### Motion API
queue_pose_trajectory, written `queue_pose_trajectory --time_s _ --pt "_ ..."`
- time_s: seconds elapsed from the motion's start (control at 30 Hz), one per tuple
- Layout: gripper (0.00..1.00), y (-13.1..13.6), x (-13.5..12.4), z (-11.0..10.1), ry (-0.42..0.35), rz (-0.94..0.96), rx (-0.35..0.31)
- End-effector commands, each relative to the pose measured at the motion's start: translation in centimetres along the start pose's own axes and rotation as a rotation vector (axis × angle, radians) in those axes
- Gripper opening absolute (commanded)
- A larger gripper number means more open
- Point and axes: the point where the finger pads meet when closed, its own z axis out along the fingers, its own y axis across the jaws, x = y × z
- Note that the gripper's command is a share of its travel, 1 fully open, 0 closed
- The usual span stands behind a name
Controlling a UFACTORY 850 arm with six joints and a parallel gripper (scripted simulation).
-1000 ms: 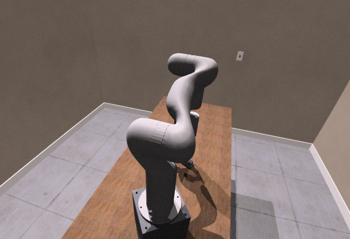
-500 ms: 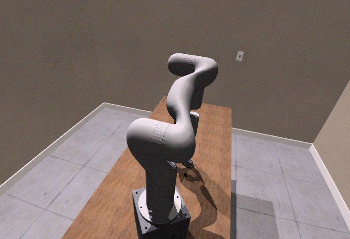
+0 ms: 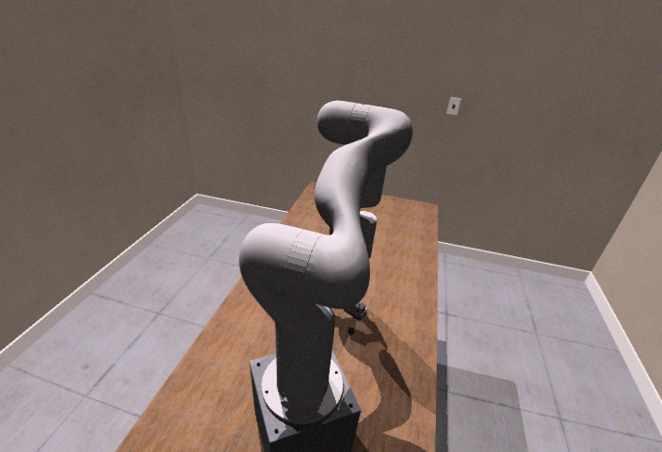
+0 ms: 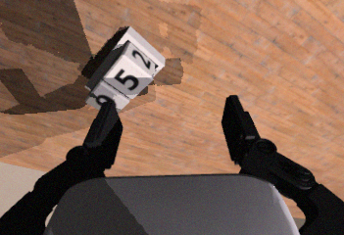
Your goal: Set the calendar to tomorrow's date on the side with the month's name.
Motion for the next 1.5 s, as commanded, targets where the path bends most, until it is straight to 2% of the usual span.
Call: queue_pose_trajectory --time_s 0.0,0.23,0.9,1.47 --pt "1.0 0.1 -0.1 -0.1 -0.001 0.0 -0.001" --pt "1.0 0.0 -0.1 -0.1 -0.001 0.0 -0.001" --pt "1.0 -2.4 -2.3 -0.1 -0.001 0.0 -0.001" --pt "1.0 -2.5 -2.3 -0.1 -0.001 0.0 -0.001"
